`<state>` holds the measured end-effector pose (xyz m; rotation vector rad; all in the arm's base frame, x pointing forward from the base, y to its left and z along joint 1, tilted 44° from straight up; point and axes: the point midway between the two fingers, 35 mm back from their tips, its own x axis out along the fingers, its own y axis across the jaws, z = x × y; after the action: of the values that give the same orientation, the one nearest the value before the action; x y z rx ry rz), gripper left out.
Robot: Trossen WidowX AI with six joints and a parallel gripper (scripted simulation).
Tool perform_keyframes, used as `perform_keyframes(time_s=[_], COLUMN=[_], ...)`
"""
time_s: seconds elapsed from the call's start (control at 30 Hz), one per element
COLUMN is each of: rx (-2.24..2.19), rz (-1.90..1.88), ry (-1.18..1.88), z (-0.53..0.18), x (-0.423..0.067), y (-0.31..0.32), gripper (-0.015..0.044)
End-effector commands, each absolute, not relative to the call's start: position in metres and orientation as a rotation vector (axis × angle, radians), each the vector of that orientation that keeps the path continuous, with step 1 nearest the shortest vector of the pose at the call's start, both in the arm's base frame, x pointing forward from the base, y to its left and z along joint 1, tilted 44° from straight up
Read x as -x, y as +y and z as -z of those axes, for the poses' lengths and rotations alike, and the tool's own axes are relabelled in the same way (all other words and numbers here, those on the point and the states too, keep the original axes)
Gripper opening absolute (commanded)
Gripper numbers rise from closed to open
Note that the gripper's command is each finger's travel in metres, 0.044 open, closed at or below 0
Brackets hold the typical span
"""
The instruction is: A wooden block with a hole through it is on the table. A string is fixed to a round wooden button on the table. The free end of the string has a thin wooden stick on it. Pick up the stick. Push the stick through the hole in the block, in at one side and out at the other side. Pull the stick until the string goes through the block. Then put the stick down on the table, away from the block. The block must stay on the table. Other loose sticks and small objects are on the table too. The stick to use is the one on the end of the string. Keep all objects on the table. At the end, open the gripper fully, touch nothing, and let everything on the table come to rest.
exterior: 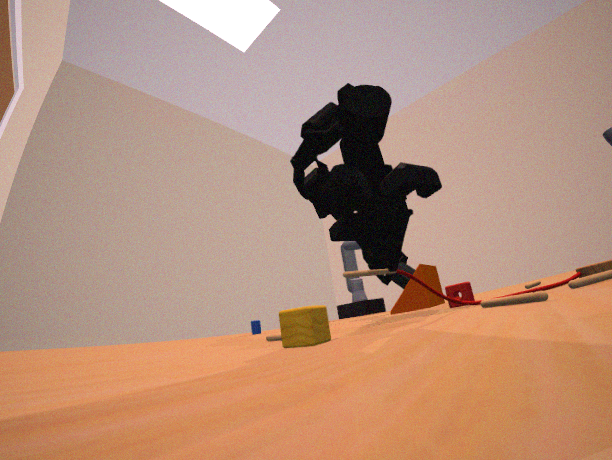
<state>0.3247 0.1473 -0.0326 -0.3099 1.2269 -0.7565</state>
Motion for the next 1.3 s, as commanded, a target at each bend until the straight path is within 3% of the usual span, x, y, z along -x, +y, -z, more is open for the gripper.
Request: perform_keyframes(time_s=[0.0,1.27], rx=[0.417,1.508], rz=[0.678,-0.327], ry=[1.284,1.596], z=[0.037,0.058], x=[-0.324,-0.323], y=[0.151,0.175], gripper=[0.0000,0.0000])
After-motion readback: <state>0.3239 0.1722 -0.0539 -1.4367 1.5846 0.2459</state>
